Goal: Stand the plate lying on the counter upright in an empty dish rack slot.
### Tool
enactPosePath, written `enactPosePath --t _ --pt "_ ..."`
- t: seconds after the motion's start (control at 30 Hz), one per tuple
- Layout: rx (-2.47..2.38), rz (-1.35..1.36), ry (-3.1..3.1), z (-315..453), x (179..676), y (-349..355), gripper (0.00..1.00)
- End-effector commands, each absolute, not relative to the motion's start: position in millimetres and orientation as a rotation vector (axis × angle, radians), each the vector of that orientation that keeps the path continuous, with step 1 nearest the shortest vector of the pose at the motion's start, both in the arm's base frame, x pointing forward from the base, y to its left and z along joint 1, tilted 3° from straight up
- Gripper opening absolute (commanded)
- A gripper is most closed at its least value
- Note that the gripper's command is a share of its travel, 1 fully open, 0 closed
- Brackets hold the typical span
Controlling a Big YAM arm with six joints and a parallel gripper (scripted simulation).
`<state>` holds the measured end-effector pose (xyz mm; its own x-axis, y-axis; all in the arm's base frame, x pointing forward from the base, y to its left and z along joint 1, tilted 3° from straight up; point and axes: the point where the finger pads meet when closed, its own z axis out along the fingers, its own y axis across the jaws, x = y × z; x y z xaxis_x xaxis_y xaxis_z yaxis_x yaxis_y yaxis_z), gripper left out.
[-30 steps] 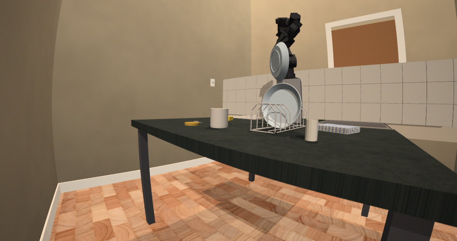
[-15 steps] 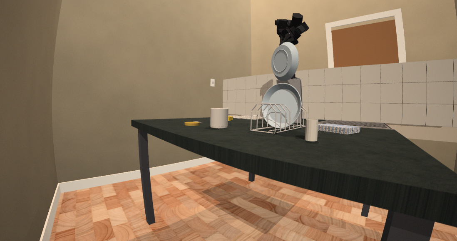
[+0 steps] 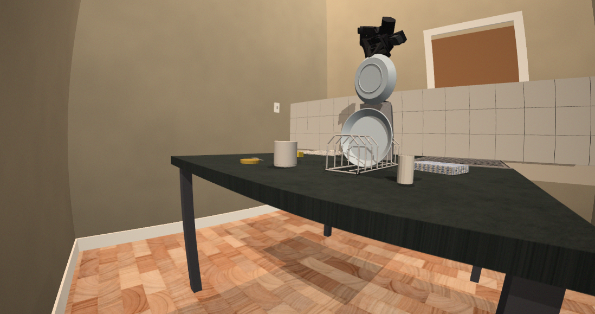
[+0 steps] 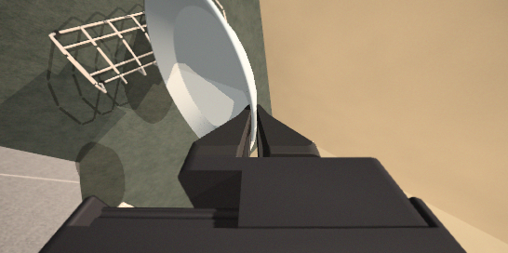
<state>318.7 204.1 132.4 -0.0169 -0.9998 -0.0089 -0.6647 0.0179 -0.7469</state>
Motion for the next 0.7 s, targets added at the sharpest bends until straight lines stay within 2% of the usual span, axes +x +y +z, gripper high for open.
enactPosePath --t 0.0,0.07,0.67 --pt "-1.702 -0.767 1.644 150 321 216 0.0" --pt "-1.663 -0.767 1.637 169 333 220 0.0" --pt "-1.791 -0.756 1.533 159 321 228 0.0"
